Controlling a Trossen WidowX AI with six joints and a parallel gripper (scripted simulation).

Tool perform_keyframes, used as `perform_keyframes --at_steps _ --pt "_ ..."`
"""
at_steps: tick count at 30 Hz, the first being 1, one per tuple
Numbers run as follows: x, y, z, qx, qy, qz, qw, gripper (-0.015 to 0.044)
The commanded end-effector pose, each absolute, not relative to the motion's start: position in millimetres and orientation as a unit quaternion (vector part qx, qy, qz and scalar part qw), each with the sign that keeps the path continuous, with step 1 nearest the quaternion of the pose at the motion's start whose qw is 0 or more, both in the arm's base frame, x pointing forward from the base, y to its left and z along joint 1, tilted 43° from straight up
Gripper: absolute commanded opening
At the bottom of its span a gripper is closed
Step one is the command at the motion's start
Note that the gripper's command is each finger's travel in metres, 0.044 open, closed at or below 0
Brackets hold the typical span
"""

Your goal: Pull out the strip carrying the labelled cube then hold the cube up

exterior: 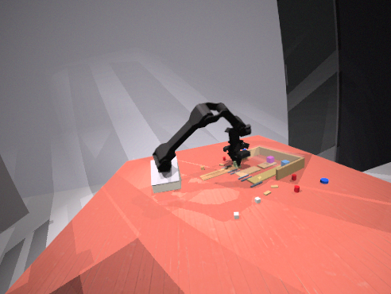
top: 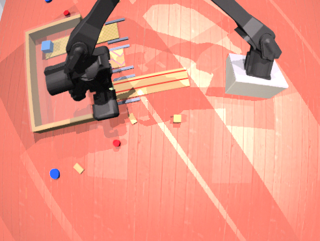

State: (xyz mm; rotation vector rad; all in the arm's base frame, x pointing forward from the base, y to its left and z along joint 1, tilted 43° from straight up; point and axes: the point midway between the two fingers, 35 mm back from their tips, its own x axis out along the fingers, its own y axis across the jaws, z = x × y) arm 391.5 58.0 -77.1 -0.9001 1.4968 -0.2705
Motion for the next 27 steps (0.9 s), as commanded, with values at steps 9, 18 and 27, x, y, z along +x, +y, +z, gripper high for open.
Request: perform_keyframes --at_steps 9,18,27 --pt "374 64 -66 -0.394 0.655 -0.118 0.634 0.0000" --pt "335 72 -45 -0.396 0.656 -0.117 0.632 0.0000" --pt "317 70 -41 -0.397 0.656 -0.117 0.631 0.0000"
